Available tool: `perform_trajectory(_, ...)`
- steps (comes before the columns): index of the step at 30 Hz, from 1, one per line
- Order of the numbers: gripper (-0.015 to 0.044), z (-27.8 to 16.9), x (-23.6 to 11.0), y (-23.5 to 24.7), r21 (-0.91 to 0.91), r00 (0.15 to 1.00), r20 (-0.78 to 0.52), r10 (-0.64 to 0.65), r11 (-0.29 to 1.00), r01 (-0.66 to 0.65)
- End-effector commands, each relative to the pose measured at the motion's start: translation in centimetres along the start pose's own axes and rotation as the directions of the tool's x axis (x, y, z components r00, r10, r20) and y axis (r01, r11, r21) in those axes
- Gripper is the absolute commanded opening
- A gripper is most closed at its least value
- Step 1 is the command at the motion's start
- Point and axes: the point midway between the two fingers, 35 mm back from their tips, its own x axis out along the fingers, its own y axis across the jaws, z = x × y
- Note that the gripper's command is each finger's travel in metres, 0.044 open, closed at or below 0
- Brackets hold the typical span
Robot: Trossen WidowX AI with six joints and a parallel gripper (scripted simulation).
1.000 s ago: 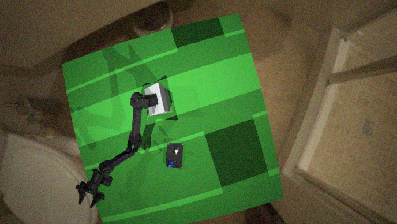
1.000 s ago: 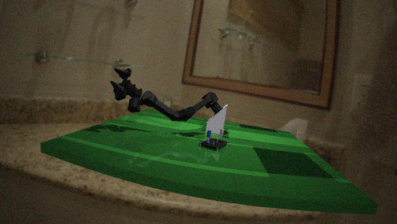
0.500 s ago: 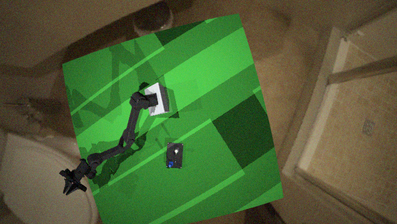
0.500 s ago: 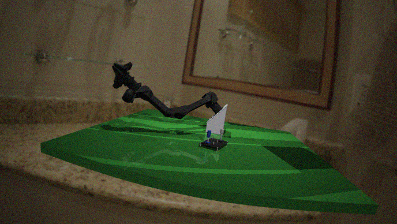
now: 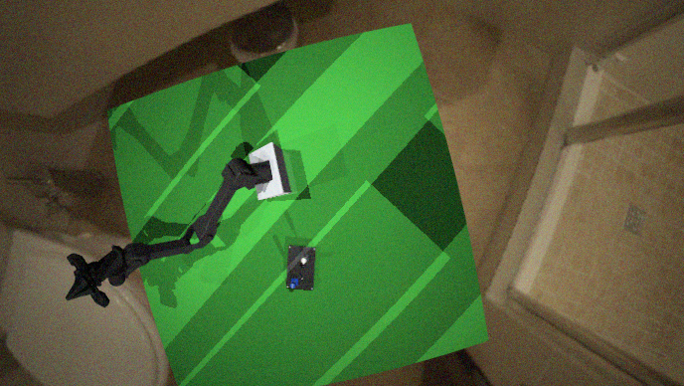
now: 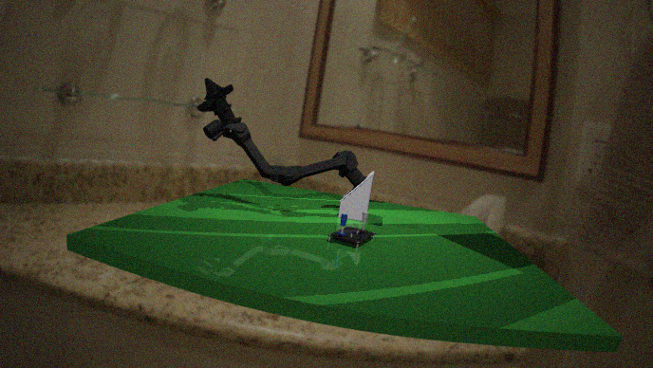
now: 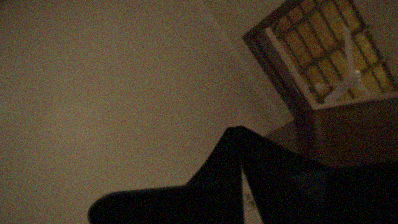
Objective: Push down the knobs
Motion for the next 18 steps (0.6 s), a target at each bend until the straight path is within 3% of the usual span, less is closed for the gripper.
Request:
perform_trajectory(1,0.0000,-0.7,0.7,4.6,-0.003,0.997,-0.037,0.068,0.998,-0.068)
perform_trajectory(18,0.0000,-11.0,2.0,21.3,-0.138,0.921,-0.346,0.178,0.962,-0.237)
